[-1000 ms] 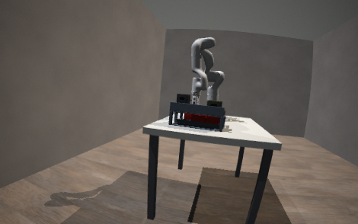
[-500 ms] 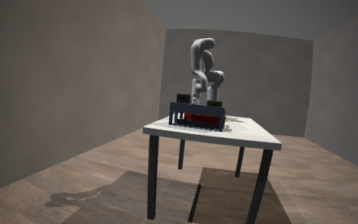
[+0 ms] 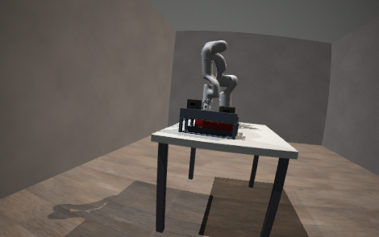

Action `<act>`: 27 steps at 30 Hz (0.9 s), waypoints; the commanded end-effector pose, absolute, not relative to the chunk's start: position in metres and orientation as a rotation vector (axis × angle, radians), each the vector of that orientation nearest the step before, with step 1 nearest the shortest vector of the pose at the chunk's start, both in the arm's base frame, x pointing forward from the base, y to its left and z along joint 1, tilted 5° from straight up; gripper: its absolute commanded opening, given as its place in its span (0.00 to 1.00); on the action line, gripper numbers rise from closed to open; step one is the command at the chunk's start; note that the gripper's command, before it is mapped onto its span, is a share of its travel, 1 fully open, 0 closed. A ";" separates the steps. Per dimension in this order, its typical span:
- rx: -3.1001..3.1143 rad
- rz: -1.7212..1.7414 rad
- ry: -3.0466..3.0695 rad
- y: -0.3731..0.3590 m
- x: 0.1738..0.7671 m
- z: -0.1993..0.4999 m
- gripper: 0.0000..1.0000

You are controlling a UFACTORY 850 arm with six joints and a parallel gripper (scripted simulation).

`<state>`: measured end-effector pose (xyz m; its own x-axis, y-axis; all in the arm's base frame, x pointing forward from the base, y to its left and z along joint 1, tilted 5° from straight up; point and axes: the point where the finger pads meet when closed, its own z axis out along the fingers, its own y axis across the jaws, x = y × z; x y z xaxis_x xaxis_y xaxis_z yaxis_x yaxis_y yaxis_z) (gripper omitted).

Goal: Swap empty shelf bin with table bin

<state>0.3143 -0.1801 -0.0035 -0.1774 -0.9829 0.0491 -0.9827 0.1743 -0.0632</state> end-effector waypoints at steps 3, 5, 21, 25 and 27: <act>-2.013 -0.127 2.405 -0.180 0.315 -0.003 0.00; -2.013 -0.127 2.405 -0.180 0.315 -0.003 0.95; -2.013 -0.127 2.405 -0.180 0.315 -0.003 0.95; -2.013 -0.127 2.405 -0.180 0.315 -0.003 0.95; -2.013 -0.127 2.405 -0.180 0.315 -0.003 0.95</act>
